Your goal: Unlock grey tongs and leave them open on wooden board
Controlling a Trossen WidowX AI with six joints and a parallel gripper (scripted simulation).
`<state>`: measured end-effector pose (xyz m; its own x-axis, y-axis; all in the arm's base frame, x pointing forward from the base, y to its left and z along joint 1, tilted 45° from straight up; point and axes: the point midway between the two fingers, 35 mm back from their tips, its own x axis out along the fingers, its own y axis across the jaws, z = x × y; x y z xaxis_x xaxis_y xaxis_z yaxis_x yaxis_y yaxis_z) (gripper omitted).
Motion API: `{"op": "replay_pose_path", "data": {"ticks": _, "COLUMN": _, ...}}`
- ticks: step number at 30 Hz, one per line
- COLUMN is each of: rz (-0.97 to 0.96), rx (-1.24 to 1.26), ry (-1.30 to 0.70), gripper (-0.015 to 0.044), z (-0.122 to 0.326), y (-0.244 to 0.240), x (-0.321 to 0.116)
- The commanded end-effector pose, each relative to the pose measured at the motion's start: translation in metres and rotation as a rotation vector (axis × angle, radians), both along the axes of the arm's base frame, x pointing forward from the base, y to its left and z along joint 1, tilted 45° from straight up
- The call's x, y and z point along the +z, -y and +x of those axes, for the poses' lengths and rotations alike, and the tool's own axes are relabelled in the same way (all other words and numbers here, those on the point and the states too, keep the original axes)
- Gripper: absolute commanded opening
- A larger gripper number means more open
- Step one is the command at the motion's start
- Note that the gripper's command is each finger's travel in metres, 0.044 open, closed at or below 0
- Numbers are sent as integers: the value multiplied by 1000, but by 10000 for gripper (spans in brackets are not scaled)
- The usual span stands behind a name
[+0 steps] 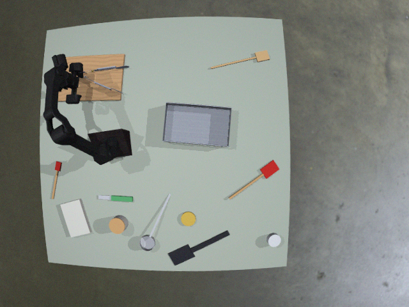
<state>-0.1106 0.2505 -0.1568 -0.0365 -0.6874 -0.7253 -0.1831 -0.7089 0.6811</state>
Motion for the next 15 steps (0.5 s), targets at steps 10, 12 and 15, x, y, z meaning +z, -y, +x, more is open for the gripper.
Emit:
{"op": "replay_pose_path", "data": {"ticks": 10, "rz": 0, "rx": -7, "ry": -3, "gripper": 440, "z": -9, "y": 26, "x": 85}}
{"op": "replay_pose_path", "data": {"ticks": 12, "rz": 1, "rx": -6, "ry": -3, "gripper": 440, "z": -8, "y": 22, "x": 89}}
{"op": "replay_pose_path", "data": {"ticks": 15, "rz": 3, "rx": -3, "ry": -3, "gripper": 440, "z": -7, "y": 7, "x": 102}}
